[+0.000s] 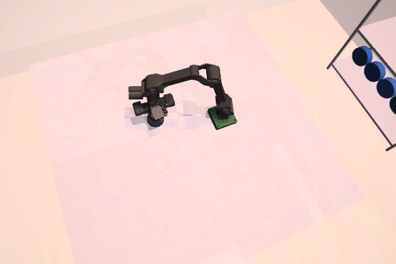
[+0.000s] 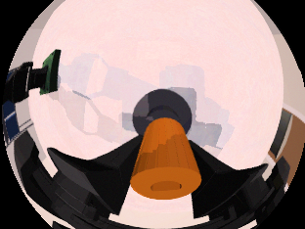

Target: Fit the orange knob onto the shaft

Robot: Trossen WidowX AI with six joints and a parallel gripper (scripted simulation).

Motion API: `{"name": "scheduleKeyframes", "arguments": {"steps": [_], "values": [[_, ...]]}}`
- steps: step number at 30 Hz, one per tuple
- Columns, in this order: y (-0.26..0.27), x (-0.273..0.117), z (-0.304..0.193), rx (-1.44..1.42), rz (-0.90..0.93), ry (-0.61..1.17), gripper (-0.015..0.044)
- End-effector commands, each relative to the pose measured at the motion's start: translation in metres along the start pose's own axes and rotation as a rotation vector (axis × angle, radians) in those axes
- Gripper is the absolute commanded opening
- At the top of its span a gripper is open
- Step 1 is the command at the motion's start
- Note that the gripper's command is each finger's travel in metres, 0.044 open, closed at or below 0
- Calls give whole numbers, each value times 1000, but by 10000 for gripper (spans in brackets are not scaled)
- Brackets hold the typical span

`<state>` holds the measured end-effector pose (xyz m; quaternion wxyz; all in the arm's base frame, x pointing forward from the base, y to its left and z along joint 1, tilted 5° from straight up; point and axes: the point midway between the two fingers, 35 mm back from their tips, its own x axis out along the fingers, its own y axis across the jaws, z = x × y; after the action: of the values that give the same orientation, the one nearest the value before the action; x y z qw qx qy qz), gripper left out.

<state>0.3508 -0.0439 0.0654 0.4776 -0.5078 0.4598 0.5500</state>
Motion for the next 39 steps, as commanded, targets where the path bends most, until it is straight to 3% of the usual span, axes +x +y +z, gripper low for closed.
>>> {"name": "scheduleKeyframes", "arguments": {"steps": [1,26,33,39], "values": [[-1,1,0,-5,-3,3,0],[5,-4,1,-5,-2,3,0],[3,-3,0,-204,-2,3,0],[-1,-2,0,-215,-3,3,0]]}}
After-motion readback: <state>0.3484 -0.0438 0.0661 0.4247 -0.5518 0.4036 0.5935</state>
